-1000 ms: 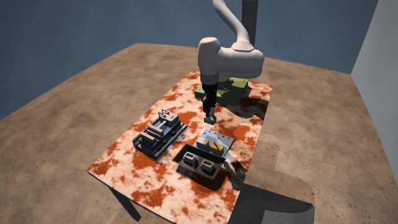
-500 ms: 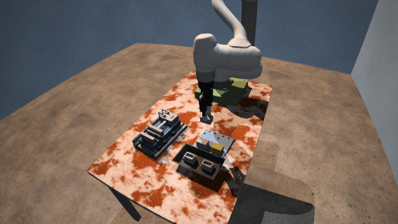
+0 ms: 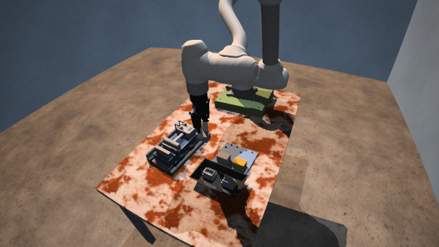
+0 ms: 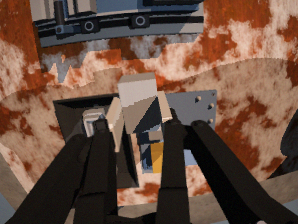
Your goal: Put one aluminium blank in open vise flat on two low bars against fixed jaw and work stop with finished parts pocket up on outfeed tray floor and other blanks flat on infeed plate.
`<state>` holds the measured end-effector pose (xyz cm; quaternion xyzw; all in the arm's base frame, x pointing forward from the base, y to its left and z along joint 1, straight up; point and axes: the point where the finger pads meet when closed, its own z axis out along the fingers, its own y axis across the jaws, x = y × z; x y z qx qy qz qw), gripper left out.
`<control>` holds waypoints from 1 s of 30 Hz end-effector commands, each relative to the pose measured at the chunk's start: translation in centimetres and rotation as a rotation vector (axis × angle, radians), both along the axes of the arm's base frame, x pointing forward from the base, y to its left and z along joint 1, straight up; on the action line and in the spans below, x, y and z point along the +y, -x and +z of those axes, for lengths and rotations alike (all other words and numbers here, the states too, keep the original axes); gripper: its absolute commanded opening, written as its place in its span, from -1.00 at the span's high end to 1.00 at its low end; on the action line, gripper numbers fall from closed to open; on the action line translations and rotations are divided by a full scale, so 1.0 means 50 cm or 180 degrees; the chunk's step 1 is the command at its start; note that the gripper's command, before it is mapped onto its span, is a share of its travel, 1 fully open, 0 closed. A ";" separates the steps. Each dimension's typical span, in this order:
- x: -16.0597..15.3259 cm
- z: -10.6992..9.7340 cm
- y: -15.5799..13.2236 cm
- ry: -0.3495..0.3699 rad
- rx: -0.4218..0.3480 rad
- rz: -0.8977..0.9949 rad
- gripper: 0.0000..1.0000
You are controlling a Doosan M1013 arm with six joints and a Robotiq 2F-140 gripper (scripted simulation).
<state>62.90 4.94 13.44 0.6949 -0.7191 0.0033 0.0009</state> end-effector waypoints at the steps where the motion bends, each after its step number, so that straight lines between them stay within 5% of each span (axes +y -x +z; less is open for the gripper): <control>1: -0.073 -0.011 -0.041 0.0000 0.0019 -0.0126 1.00; 20: -0.349 -0.019 -0.171 0.0001 0.0019 -0.0172 1.00; 30: -0.352 -0.019 -0.172 0.0001 0.0019 -0.0173 1.00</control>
